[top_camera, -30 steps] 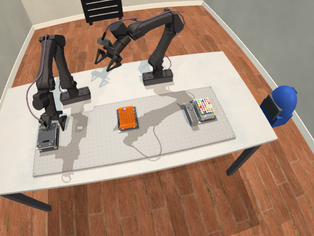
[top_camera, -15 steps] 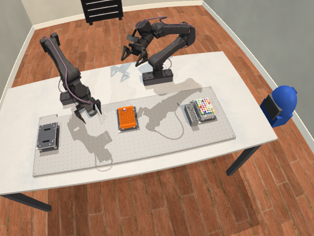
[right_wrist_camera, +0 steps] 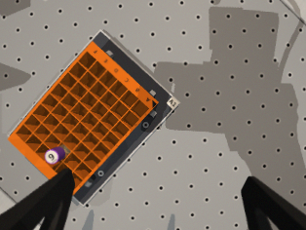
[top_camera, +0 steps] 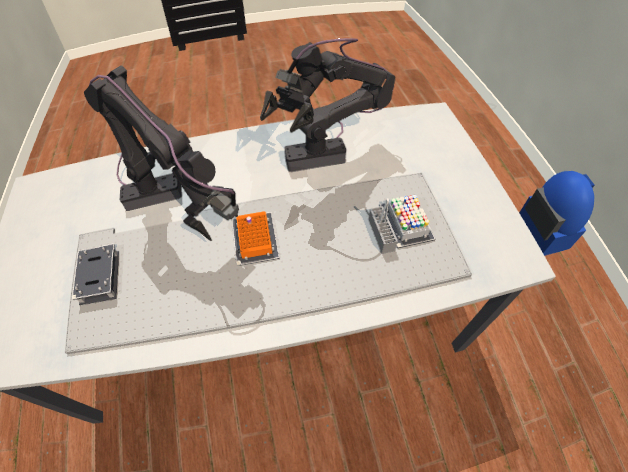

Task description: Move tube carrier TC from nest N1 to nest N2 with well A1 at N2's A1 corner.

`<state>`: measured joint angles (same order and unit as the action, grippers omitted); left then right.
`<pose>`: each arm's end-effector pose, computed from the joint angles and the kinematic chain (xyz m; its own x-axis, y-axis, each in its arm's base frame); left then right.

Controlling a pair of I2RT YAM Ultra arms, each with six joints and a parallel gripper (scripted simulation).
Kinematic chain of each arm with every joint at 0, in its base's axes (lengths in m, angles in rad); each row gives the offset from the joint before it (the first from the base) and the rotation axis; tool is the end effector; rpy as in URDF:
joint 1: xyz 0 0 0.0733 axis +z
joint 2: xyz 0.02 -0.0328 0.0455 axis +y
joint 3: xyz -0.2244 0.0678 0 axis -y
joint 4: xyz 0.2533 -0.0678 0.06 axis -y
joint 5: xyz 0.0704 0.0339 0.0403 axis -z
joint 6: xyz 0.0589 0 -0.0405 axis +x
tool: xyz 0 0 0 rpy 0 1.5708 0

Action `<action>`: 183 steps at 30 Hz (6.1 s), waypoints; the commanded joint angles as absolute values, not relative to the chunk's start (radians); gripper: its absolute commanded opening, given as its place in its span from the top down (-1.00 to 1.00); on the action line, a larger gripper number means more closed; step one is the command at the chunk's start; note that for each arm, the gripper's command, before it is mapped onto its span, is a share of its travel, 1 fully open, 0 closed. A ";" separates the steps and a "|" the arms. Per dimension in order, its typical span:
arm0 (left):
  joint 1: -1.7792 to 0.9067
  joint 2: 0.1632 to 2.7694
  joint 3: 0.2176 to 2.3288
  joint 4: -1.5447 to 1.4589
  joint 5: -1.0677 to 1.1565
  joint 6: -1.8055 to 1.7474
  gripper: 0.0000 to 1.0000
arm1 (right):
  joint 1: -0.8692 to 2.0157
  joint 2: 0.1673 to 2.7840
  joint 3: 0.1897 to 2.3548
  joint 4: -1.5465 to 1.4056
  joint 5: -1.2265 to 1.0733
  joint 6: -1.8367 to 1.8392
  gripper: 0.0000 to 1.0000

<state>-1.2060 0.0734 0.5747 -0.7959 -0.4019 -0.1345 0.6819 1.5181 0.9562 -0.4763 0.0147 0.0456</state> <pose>0.0613 -0.0929 0.2732 -0.2000 0.1779 -0.9635 0.7058 0.7083 -0.0158 0.2483 0.2019 0.1472 -0.6966 -0.5068 -0.5078 -0.5933 0.8049 0.0105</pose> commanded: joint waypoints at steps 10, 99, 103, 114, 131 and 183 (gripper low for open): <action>-1.216 0.069 0.578 -0.798 -0.420 -0.138 -1.00 | 0.706 1.540 1.013 -0.578 -0.007 0.177 -1.00; -1.220 0.070 0.579 -0.798 -0.424 -0.139 -1.00 | 0.853 2.182 1.569 -0.946 0.009 0.915 -0.74; -1.220 0.070 0.579 -0.798 -0.424 -0.139 -1.00 | 0.854 2.182 1.580 -0.958 0.000 0.915 -0.66; -1.220 0.070 0.579 -0.798 -0.424 -0.139 -1.00 | 0.861 2.138 1.627 -1.039 0.000 0.923 -0.68; -1.226 0.071 0.581 -0.769 -0.415 -0.140 -1.00 | 0.853 2.094 1.877 -1.328 0.000 0.899 -0.68; -1.168 1.707 1.029 0.453 -0.013 -0.012 -1.00 | -0.435 1.720 1.270 -1.106 0.010 -0.411 -0.68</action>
<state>-1.1770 1.7550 0.9855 0.3813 -0.0307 -0.0196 -0.4088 1.7039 1.2148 -1.1126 0.0208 -0.2909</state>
